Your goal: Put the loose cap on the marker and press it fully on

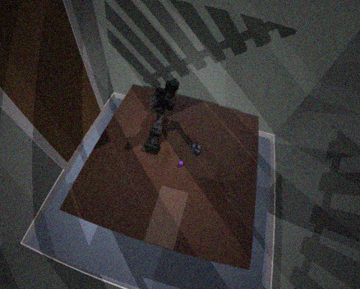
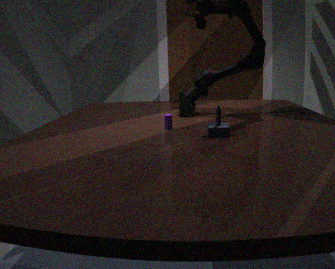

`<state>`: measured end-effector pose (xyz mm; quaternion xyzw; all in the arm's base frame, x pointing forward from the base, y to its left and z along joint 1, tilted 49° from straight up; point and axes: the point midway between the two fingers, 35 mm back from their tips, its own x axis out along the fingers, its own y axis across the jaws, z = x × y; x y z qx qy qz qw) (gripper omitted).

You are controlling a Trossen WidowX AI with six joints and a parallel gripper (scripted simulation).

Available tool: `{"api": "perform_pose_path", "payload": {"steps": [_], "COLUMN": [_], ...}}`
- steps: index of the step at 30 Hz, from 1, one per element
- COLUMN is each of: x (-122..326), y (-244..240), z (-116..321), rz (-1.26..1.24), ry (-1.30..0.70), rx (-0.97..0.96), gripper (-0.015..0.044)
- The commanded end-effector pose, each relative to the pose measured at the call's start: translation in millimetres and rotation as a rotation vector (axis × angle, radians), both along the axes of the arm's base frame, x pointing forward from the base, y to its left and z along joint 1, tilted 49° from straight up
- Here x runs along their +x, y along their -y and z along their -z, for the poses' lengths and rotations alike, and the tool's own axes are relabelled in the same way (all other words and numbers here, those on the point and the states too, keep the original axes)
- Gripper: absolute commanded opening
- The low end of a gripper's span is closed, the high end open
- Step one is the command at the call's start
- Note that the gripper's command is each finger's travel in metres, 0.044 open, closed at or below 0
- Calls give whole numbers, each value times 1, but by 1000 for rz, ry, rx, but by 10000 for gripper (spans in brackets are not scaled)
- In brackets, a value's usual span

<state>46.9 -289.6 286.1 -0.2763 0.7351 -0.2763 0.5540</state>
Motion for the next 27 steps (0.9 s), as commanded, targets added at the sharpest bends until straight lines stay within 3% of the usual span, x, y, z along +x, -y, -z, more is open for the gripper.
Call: {"api": "perform_pose_path", "payload": {"steps": [1, 8, 14, 22, 25, 27], "x": [44, 114, 167, 209, 216, 216], "y": [2, -27, -80, -180, -210, -212], "z": [47, 126, 193, 259, 273, 274], "rz": [-28, 30, 256, 829, 1043, 1058], "ry": [137, 326, 414, 282, 185, 177], "rx": [161, 501, 874, 1297, 1364, 1368], "gripper": [242, 242, 242, 242, 242, 242]}}
